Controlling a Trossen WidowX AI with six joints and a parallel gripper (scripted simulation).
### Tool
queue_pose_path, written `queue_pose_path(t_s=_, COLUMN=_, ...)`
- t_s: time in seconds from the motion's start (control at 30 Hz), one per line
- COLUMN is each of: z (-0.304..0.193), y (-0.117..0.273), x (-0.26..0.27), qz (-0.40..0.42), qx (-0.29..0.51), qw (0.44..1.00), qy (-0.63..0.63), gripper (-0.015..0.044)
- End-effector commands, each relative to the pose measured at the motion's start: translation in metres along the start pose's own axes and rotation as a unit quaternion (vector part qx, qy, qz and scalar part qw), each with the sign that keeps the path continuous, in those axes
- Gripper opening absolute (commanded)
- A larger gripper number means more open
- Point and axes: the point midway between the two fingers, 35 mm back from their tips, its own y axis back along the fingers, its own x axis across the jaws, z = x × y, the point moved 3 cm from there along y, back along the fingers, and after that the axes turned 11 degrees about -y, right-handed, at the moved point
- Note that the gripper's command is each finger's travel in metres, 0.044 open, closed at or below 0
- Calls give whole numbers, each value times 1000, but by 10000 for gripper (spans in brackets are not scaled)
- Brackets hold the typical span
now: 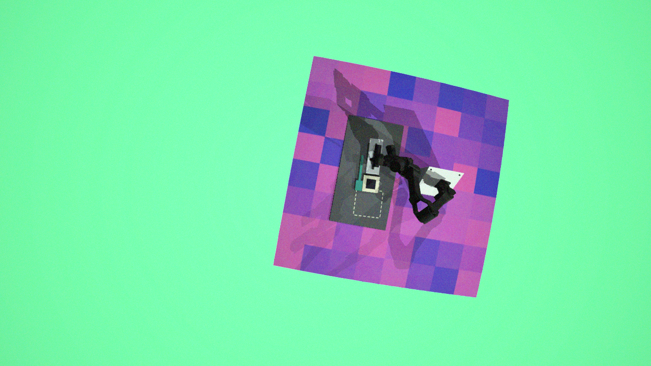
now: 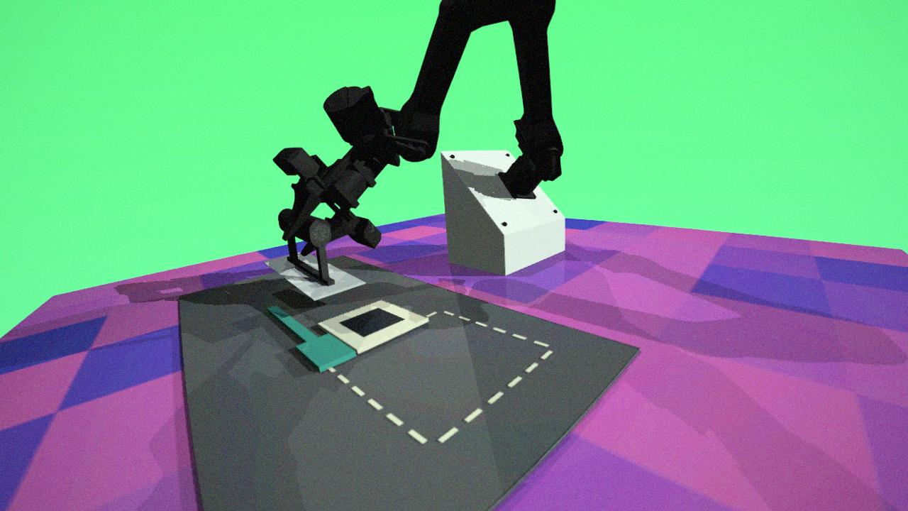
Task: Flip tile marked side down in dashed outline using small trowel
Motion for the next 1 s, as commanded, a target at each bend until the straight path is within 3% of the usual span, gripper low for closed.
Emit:
queue_pose_path(t_s=0.0, z=4, y=-2, x=-3, qz=4, qx=-5, qw=1000, qy=-3, gripper=0)
queue_pose_path(t_s=0.97, z=-1, y=-16, x=-29, qz=3, qx=-5, qw=1000, qy=-4, gripper=0)
